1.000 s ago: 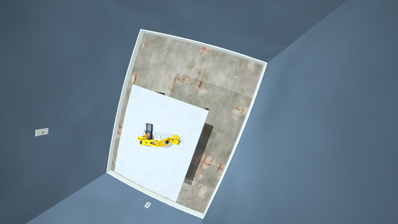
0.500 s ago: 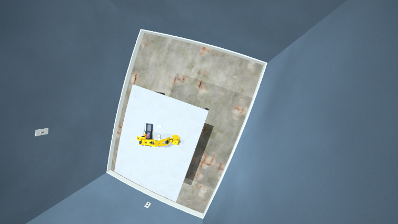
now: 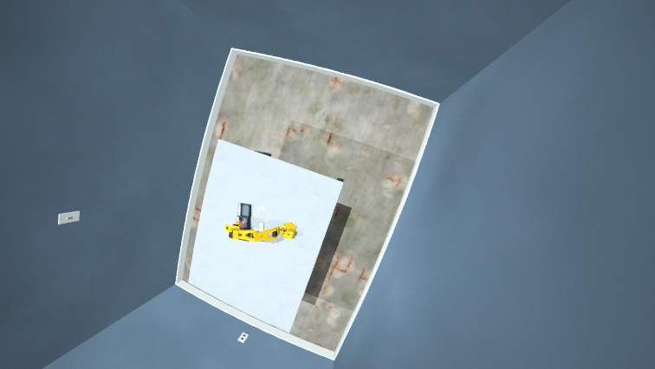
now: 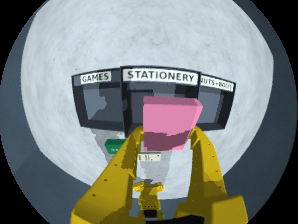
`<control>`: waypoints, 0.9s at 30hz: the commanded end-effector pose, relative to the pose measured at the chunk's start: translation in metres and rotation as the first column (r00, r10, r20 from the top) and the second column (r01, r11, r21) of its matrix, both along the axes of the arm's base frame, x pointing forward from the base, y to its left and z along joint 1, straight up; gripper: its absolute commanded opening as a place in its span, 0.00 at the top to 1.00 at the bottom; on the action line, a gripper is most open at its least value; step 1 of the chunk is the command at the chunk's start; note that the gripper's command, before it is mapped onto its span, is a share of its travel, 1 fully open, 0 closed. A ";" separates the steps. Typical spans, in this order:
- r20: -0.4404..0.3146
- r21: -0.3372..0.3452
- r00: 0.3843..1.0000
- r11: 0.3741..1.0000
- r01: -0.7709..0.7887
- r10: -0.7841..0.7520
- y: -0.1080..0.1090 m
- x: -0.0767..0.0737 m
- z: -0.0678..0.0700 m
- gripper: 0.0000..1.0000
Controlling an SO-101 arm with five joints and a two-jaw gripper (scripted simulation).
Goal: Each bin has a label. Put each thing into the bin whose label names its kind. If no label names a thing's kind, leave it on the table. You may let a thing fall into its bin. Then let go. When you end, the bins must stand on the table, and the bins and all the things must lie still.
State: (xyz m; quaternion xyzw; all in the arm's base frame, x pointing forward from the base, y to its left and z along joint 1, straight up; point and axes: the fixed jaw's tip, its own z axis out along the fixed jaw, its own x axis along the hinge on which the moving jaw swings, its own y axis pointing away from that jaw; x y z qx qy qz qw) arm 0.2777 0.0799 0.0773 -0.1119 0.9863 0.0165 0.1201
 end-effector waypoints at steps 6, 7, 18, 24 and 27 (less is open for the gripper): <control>0.094 0.031 0.996 1.000 -0.003 0.000 0.006 0.005 0.022 1.00; 0.094 0.031 0.996 1.000 -0.003 0.000 0.006 0.005 0.022 1.00; 0.093 0.030 0.996 1.000 -0.003 0.000 0.006 0.005 0.022 1.00; 0.077 0.026 0.997 1.000 -0.002 0.000 0.006 0.004 0.018 1.00; 0.074 0.025 0.997 1.000 -0.002 0.000 0.006 0.004 0.015 1.00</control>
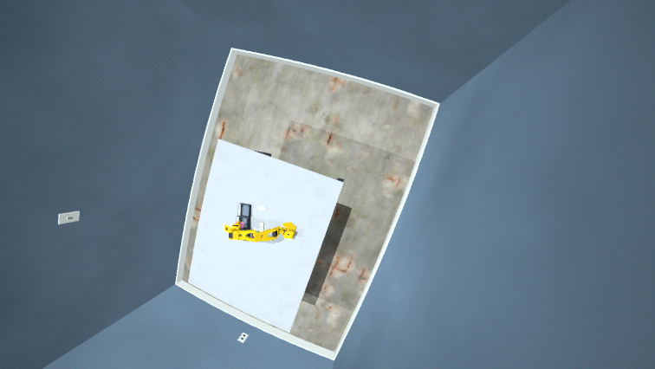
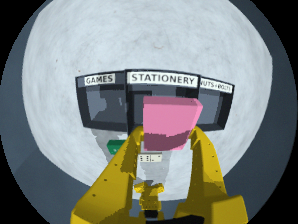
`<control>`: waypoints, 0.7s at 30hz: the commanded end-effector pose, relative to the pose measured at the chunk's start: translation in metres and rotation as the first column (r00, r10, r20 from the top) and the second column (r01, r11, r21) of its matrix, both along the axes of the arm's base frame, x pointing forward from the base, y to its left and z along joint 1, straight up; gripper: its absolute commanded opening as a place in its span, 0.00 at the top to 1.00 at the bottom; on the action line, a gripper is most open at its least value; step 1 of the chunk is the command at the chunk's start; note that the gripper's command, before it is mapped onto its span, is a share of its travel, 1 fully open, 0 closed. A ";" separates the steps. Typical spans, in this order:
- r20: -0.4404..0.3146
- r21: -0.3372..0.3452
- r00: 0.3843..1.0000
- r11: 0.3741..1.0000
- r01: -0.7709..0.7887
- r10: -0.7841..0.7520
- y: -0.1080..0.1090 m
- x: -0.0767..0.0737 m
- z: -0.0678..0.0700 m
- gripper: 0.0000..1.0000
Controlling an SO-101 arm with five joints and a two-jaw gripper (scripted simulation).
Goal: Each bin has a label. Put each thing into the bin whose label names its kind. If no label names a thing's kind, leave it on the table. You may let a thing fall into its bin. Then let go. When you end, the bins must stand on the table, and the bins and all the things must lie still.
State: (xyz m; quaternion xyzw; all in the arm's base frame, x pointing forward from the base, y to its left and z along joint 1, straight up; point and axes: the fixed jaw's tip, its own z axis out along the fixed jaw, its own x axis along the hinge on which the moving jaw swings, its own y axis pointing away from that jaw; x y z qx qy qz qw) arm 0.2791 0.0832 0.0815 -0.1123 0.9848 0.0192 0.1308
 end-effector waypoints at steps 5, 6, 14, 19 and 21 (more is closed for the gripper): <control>0.050 0.017 0.999 1.000 0.000 -0.001 0.003 0.003 0.006 1.00; 0.049 0.016 0.999 1.000 0.000 -0.001 0.003 0.003 0.005 1.00; 0.041 0.015 0.999 1.000 0.001 -0.001 0.003 0.004 -0.004 1.00; 0.040 0.014 0.999 1.000 0.001 -0.001 0.003 0.003 -0.005 1.00; 0.040 0.014 0.999 1.000 0.001 -0.001 0.003 0.003 -0.005 1.00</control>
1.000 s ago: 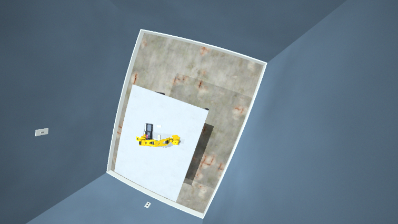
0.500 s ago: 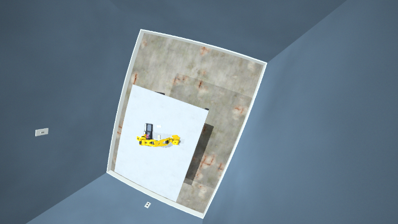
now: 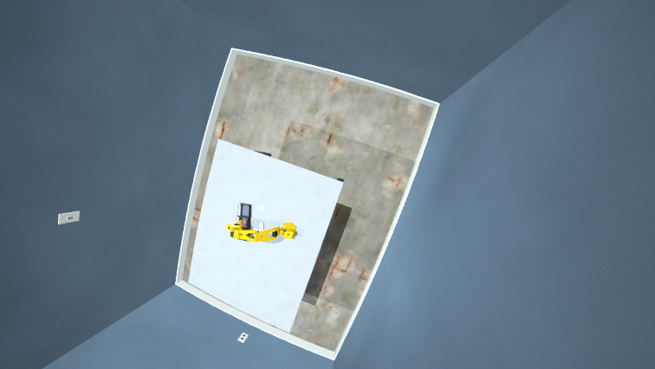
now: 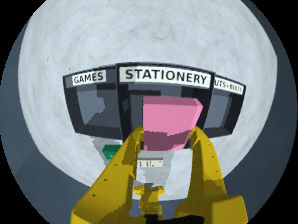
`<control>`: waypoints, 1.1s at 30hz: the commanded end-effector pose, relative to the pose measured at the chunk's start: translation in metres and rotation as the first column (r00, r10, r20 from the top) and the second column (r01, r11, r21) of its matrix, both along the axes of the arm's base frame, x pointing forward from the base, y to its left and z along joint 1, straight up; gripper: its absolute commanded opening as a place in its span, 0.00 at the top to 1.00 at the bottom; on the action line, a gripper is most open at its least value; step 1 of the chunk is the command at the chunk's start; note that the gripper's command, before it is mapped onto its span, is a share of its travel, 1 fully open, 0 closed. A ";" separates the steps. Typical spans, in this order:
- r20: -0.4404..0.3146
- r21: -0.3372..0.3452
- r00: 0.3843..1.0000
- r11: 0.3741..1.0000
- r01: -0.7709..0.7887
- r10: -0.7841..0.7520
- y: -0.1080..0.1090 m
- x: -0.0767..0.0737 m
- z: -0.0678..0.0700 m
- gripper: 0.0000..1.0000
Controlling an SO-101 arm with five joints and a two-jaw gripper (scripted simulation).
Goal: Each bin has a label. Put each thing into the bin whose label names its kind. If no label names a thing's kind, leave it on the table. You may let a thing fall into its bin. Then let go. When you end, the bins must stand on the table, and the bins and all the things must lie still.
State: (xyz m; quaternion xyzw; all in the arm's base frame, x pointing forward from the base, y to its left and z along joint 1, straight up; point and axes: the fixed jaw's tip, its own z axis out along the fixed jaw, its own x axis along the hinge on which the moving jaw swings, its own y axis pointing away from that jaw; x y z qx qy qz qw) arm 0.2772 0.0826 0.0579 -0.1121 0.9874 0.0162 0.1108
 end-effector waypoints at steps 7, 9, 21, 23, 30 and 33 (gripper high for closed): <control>0.080 0.025 0.997 1.000 -0.001 -0.001 0.004 0.006 0.017 1.00; 0.080 0.025 0.997 1.000 -0.001 -0.001 0.004 0.006 0.016 1.00; 0.080 0.025 0.997 1.000 -0.001 -0.001 0.004 0.007 0.003 1.00; 0.080 0.025 0.997 1.000 -0.001 -0.001 0.004 0.007 0.000 1.00; 0.080 0.025 0.997 1.000 -0.001 -0.001 0.004 0.007 -0.004 1.00; 0.080 0.025 0.997 1.000 -0.001 -0.001 0.004 0.007 -0.005 1.00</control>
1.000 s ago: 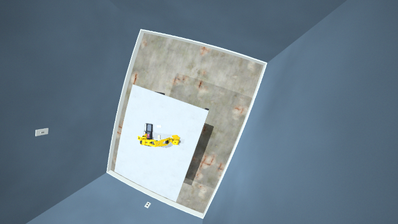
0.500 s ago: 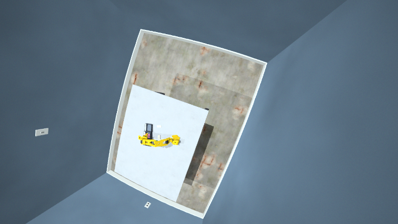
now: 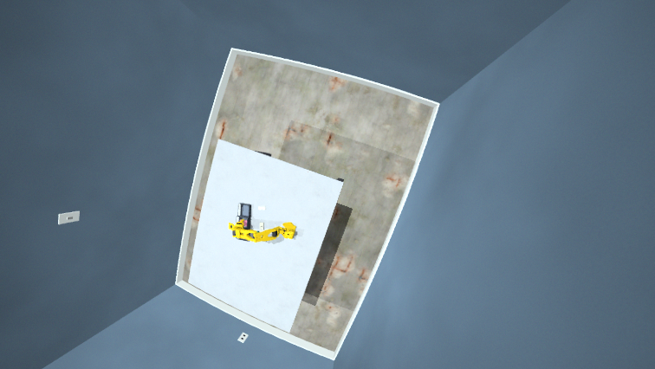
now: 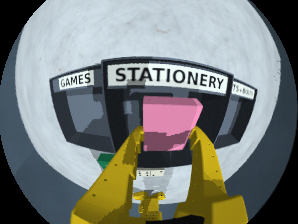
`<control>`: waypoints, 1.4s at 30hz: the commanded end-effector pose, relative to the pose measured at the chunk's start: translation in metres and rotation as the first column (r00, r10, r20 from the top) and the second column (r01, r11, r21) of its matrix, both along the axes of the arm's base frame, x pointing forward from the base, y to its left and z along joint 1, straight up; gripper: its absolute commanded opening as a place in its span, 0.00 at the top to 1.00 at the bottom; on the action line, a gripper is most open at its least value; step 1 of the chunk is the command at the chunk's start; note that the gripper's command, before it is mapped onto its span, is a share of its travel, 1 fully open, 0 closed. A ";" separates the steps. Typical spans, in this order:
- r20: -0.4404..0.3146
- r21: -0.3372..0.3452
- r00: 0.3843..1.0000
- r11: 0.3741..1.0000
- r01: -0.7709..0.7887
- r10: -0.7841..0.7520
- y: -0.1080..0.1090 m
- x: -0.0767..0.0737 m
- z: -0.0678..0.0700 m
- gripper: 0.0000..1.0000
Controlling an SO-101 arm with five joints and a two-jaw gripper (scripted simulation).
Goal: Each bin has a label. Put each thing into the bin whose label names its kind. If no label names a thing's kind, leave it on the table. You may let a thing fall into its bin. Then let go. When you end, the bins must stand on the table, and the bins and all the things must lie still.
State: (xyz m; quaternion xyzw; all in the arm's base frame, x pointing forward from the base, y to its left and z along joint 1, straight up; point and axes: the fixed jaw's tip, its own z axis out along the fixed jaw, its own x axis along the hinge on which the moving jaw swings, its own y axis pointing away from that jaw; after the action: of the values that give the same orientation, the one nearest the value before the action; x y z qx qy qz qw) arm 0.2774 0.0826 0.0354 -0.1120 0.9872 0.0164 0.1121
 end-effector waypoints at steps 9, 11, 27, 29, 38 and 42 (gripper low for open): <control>0.101 0.031 0.995 1.000 -0.001 -0.002 0.004 0.007 0.023 1.00; 0.101 0.031 0.995 1.000 -0.001 -0.002 0.004 0.007 0.023 1.00; 0.101 0.031 0.995 1.000 -0.001 -0.002 0.004 0.007 0.019 1.00; 0.101 0.031 0.995 1.000 -0.001 -0.002 0.004 0.007 0.018 1.00; 0.101 0.031 0.995 1.000 -0.001 -0.002 0.004 0.007 0.016 1.00; 0.101 0.031 0.995 1.000 -0.001 -0.002 0.004 0.008 0.015 1.00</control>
State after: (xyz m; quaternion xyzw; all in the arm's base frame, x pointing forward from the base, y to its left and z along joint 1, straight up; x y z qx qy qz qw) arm 0.2788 0.0830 0.0347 -0.1118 0.9852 0.0189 0.1285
